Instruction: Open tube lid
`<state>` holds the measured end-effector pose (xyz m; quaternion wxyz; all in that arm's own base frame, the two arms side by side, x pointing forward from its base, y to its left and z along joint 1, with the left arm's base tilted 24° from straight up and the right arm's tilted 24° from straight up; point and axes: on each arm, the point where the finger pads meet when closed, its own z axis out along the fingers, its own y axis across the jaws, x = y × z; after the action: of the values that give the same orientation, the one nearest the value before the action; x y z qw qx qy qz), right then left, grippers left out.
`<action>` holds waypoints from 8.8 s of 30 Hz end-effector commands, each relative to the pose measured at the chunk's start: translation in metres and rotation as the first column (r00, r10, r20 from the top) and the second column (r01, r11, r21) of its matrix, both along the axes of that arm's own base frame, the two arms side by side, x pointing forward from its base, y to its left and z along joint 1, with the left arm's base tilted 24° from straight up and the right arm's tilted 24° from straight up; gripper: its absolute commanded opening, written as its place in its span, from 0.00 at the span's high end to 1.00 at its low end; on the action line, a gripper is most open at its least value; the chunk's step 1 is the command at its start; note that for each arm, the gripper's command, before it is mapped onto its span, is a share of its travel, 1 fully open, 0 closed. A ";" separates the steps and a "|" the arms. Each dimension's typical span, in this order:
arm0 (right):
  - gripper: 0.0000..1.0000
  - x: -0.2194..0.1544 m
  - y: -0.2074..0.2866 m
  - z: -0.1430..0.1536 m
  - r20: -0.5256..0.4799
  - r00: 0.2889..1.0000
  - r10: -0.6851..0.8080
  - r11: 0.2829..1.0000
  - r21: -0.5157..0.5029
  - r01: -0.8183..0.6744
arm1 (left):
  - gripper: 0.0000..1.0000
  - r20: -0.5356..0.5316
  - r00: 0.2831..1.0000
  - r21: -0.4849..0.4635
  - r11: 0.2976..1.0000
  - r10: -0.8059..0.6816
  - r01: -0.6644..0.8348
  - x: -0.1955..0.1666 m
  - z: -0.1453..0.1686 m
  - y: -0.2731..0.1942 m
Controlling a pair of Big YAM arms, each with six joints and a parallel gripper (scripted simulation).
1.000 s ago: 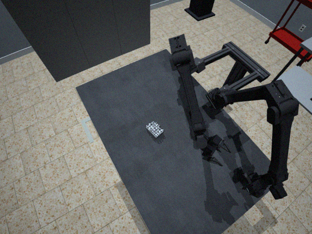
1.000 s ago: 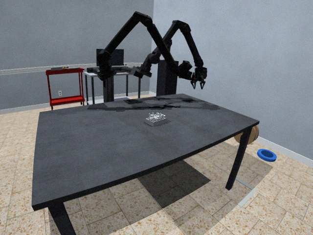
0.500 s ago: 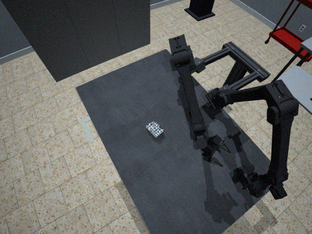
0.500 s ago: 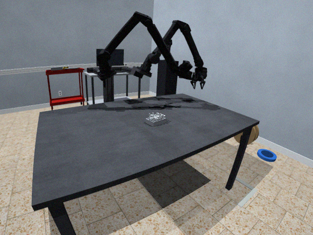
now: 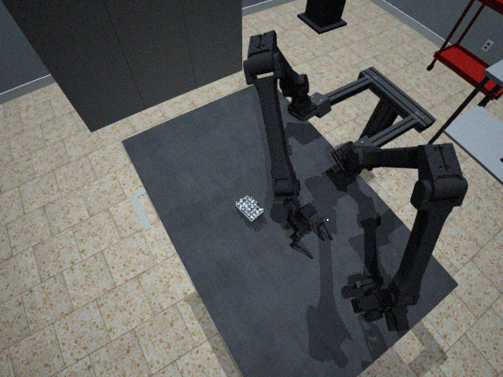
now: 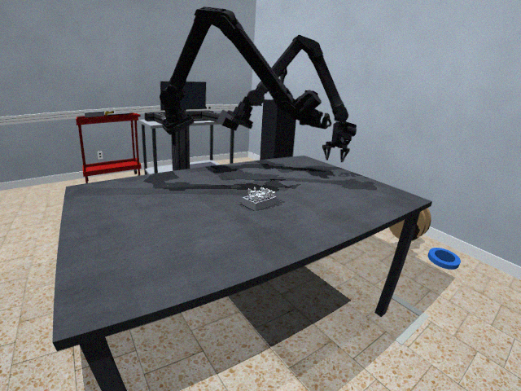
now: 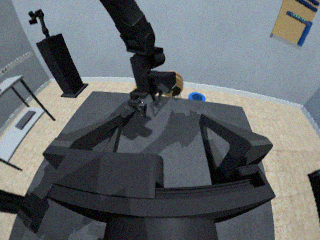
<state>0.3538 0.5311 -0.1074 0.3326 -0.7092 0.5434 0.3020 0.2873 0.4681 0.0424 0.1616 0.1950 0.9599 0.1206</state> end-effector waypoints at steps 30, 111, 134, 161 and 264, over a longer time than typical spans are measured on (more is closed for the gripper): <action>0.00 0.034 -0.408 0.219 0.244 0.848 -0.470 0.847 -0.147 0.511 | 0.00 -0.344 0.839 0.131 0.863 -0.422 0.488 0.236 -0.116 -0.310; 0.00 -0.049 -0.500 0.219 0.276 0.744 -0.608 0.715 -0.218 0.665 | 1.00 -0.188 0.978 0.235 0.963 -0.090 0.134 0.168 -0.178 -0.552; 0.00 -0.049 -0.500 0.219 0.276 0.744 -0.608 0.715 -0.218 0.665 | 1.00 -0.210 0.972 0.226 0.962 -0.103 0.151 0.174 -0.200 -0.543; 0.00 -0.049 -0.500 0.219 0.276 0.744 -0.608 0.715 -0.218 0.665 | 1.00 -0.211 0.971 0.227 0.961 -0.111 0.159 0.178 -0.227 -0.537; 0.00 -0.021 -0.464 0.245 0.255 0.785 -0.564 0.791 -0.104 0.602 | 1.00 -0.261 0.963 0.222 0.966 -0.074 0.134 0.156 -0.169 -0.565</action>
<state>0.3069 0.0583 0.1153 0.3776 -0.5563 0.7375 0.0641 0.4317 -0.0735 -0.1464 -0.0005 0.2756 0.9399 0.2017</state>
